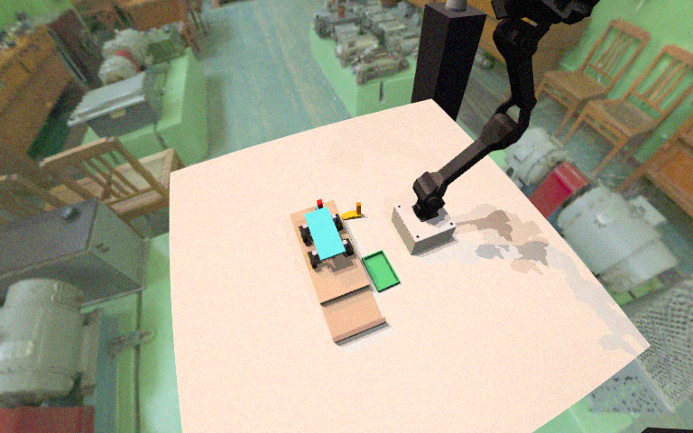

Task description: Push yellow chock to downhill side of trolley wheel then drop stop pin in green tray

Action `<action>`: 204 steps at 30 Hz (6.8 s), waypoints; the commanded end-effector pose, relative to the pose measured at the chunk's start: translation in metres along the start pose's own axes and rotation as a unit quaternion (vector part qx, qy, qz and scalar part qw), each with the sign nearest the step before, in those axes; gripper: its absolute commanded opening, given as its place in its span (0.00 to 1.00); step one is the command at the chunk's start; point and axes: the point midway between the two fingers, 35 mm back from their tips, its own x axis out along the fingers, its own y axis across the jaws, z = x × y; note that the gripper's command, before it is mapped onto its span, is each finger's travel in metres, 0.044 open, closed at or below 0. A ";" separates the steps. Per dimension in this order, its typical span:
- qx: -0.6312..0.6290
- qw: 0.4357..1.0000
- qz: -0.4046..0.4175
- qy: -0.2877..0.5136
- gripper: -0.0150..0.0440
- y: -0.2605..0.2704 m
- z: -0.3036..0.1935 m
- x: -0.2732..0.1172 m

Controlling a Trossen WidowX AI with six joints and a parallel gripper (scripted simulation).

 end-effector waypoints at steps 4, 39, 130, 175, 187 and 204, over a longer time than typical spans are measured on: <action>0.048 0.985 0.084 0.142 0.58 0.086 -0.088 -0.011; 0.175 0.443 0.690 0.545 0.58 0.421 -0.181 -0.451; 0.324 0.193 0.822 0.427 0.53 0.476 -0.015 -0.626; 0.324 0.189 0.824 0.425 0.25 0.415 -0.048 -0.550; 0.324 0.190 0.824 0.425 0.25 0.394 -0.064 -0.526; 0.342 0.154 0.774 0.510 0.25 0.387 -0.069 -0.519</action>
